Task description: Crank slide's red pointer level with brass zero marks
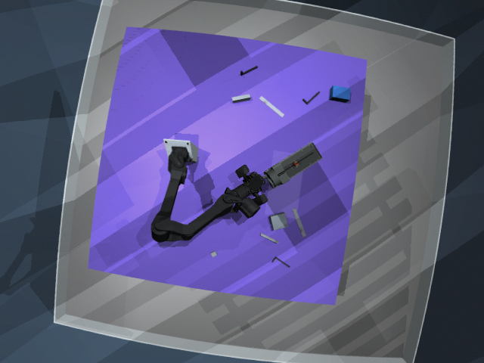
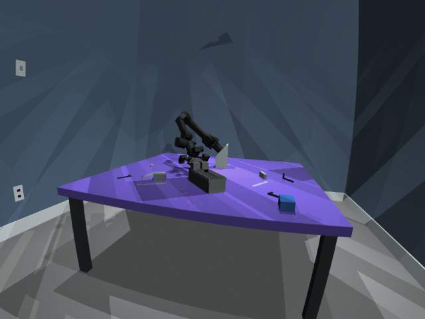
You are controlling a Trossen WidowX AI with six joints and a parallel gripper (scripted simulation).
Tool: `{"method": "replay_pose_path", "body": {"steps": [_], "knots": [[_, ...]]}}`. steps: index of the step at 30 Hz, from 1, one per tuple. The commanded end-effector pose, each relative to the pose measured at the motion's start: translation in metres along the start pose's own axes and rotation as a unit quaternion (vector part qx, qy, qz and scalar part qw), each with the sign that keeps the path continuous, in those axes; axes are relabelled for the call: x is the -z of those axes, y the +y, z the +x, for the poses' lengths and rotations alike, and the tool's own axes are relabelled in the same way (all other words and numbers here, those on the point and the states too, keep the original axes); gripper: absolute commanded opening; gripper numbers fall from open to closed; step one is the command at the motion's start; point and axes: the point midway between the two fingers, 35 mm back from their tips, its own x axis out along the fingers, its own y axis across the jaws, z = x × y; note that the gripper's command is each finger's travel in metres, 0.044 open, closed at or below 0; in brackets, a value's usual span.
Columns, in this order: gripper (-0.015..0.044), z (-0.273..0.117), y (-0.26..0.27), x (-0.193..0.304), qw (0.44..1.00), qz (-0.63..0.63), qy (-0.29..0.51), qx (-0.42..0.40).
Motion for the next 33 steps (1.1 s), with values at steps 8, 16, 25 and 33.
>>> {"method": "replay_pose_path", "body": {"steps": [8, 16, 25, 33], "knots": [[0.0263, 0.000, 0.000, 0.000, 1.000, 0.000, 0.000, 0.000], [0.0440, -0.001, 0.000, -0.001, 1.000, 0.000, 0.000, 0.000], [0.0440, -0.030, -0.001, -0.031, 1.000, 0.001, -0.001, -0.001], [0.0440, -0.051, -0.002, -0.057, 1.000, 0.001, -0.002, -0.003]]}}
